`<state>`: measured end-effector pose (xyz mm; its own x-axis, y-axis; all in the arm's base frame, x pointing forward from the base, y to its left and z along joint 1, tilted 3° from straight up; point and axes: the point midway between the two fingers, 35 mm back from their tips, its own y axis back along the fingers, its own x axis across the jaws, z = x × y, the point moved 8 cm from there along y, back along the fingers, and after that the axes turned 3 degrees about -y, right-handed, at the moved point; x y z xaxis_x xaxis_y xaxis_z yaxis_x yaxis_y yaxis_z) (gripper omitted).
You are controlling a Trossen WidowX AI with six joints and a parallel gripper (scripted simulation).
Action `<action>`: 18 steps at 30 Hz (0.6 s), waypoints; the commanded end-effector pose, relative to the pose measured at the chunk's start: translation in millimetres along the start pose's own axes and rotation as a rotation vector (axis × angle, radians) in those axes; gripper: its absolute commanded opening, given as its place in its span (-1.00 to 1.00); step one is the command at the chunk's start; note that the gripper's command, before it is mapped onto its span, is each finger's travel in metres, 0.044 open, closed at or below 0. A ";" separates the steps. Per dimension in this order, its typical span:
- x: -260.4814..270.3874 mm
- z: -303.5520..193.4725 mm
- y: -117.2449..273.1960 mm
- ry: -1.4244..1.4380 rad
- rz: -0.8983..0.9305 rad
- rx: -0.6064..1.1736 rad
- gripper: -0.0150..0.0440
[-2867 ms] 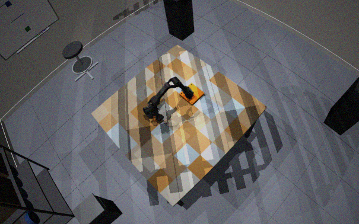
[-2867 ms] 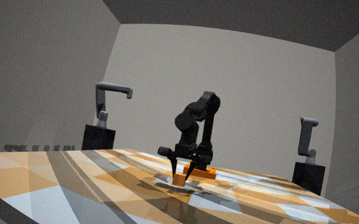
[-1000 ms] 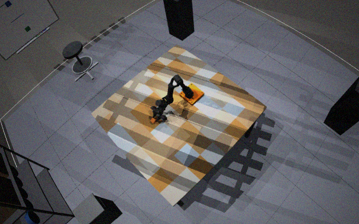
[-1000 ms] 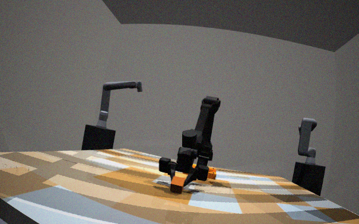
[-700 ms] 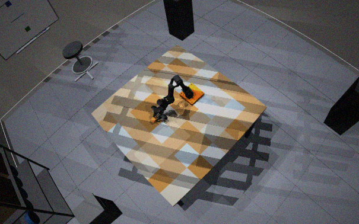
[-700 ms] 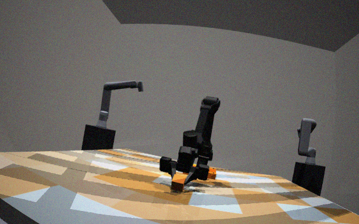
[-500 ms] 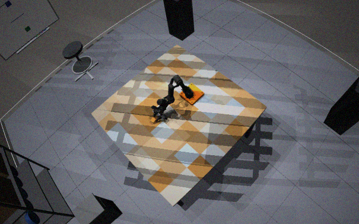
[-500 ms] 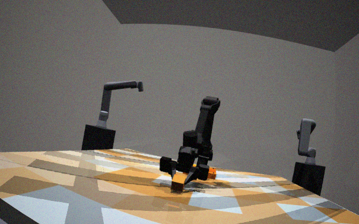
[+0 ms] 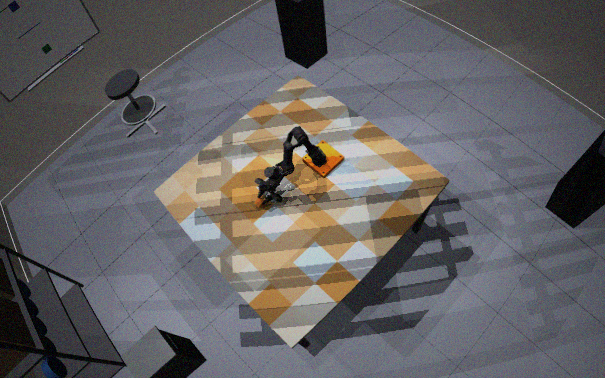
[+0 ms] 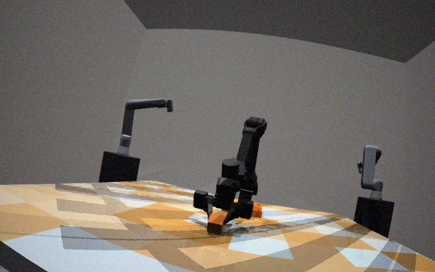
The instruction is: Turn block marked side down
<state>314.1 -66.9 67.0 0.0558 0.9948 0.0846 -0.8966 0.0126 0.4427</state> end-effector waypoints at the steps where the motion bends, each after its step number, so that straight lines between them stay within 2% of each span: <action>1: 0.2 0.6 0.1 -0.005 0.004 -0.004 0.49; 7: 0.2 0.6 0.1 -0.005 0.004 -0.004 1.00; 18: 0.2 0.6 0.1 -0.005 0.004 -0.004 1.00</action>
<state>314.2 -66.9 67.2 0.0558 0.9949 0.0843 -0.8972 0.0130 0.4413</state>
